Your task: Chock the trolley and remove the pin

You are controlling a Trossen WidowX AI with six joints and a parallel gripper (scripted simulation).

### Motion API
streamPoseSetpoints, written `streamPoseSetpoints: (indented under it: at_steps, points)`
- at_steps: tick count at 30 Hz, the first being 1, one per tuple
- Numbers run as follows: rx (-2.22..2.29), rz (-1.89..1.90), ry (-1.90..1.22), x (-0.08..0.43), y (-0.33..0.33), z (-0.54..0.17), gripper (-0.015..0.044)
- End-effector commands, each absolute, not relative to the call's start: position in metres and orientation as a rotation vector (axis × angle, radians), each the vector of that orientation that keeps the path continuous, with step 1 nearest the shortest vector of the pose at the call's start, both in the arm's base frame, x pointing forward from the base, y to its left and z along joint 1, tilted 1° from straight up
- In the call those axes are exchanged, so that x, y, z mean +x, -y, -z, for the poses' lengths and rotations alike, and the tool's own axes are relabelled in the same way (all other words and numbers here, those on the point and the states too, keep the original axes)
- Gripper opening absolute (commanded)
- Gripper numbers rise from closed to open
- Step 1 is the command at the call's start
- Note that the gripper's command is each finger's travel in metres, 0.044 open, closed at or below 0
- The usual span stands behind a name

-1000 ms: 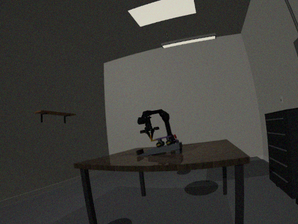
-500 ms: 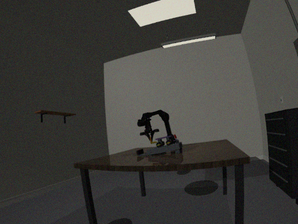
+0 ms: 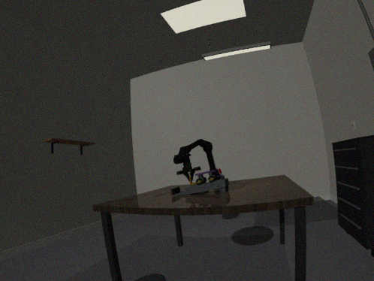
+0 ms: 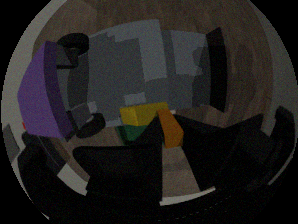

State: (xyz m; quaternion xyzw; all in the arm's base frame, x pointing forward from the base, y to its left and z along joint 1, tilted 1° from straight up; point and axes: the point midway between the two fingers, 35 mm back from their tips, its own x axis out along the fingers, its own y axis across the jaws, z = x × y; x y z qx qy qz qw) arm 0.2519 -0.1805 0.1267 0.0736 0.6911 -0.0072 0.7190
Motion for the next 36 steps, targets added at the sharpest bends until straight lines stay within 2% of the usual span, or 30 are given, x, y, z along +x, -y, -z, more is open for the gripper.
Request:
streamPoseSetpoints:
  at_steps: [1, 36]
  points:
    - [0.164, 0.017, -1.522, 0.253, 0.179, -0.123, 0.0]
    - [0.166, 0.015, -1.522, 0.255, 0.154, -0.125, 0.0]
